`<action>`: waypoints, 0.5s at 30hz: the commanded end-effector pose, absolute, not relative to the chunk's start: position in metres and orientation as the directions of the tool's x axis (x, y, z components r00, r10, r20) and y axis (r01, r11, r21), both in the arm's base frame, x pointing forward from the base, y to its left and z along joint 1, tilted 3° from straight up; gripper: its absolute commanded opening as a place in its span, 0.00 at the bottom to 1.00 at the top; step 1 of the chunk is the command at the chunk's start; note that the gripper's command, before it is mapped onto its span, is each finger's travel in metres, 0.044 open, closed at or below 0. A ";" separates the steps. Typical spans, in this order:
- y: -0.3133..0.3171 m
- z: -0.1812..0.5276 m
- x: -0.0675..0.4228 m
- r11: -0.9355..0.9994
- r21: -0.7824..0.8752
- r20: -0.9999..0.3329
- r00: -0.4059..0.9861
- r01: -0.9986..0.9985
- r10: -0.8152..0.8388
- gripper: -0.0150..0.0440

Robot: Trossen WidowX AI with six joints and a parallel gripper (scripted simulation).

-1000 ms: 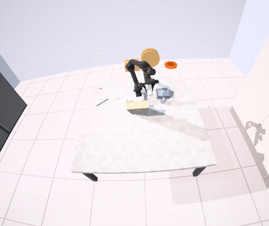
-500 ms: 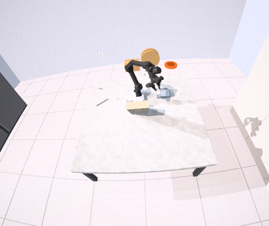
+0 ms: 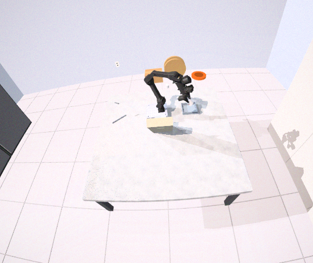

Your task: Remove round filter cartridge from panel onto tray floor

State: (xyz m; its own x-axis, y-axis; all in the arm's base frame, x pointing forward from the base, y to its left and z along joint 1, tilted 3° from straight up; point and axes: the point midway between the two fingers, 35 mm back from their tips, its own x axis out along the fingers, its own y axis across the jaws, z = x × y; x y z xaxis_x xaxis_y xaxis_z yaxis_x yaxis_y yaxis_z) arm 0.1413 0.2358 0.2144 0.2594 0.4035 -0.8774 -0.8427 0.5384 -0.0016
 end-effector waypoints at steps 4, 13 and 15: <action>0.242 0.211 0.134 0.497 -0.001 -0.874 0.242 -0.868 0.420 0.25; 0.266 0.176 0.098 0.358 0.007 -0.874 0.169 -0.934 0.456 0.25; 0.269 0.168 0.089 0.332 0.011 -0.875 0.151 -0.943 0.459 0.25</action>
